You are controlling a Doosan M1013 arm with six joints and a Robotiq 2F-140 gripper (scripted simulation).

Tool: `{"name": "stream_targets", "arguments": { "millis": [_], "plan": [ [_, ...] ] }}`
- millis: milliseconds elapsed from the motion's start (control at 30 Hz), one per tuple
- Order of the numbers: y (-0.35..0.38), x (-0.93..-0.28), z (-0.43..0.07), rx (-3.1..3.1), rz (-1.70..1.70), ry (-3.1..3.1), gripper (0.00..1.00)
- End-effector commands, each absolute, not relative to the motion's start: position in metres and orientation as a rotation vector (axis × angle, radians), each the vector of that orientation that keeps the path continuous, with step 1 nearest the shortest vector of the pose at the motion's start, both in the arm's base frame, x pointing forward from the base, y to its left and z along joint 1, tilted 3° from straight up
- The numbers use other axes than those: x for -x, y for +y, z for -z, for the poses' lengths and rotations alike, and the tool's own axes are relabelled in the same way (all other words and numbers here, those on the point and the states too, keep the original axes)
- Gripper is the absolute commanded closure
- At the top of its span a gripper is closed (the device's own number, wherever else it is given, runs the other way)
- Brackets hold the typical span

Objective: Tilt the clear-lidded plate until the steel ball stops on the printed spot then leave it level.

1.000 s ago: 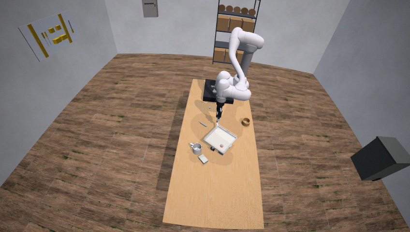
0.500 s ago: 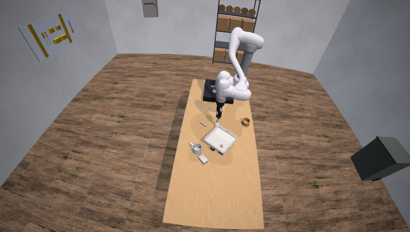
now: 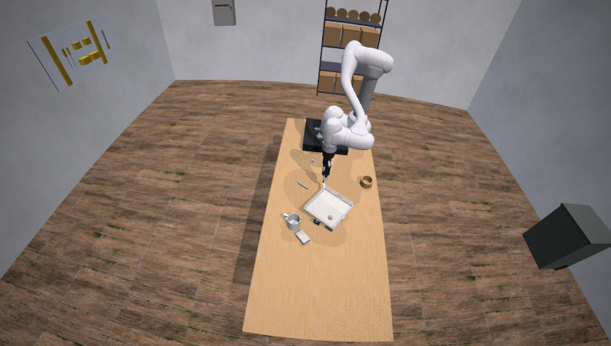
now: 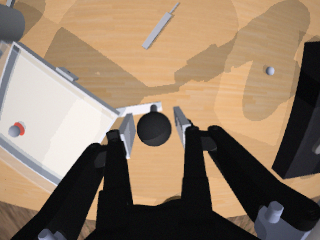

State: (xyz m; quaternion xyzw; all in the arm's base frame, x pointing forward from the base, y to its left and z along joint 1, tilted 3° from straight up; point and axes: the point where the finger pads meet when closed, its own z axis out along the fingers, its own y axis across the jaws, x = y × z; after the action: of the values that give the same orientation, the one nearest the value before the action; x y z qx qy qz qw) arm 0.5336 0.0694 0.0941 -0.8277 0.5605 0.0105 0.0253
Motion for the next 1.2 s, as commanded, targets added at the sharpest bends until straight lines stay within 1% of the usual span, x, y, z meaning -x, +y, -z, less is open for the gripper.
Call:
{"name": "stream_targets", "arguments": {
  "millis": [0,700,1167],
  "plan": [
    [0.069,-0.534,-0.095,2.559,-0.033,1.733,0.64],
    [0.068,-0.533,-0.116,2.559,-0.033,1.733,0.64],
    [0.067,-0.533,-0.141,2.559,-0.033,1.733,0.64]
  ]
}}
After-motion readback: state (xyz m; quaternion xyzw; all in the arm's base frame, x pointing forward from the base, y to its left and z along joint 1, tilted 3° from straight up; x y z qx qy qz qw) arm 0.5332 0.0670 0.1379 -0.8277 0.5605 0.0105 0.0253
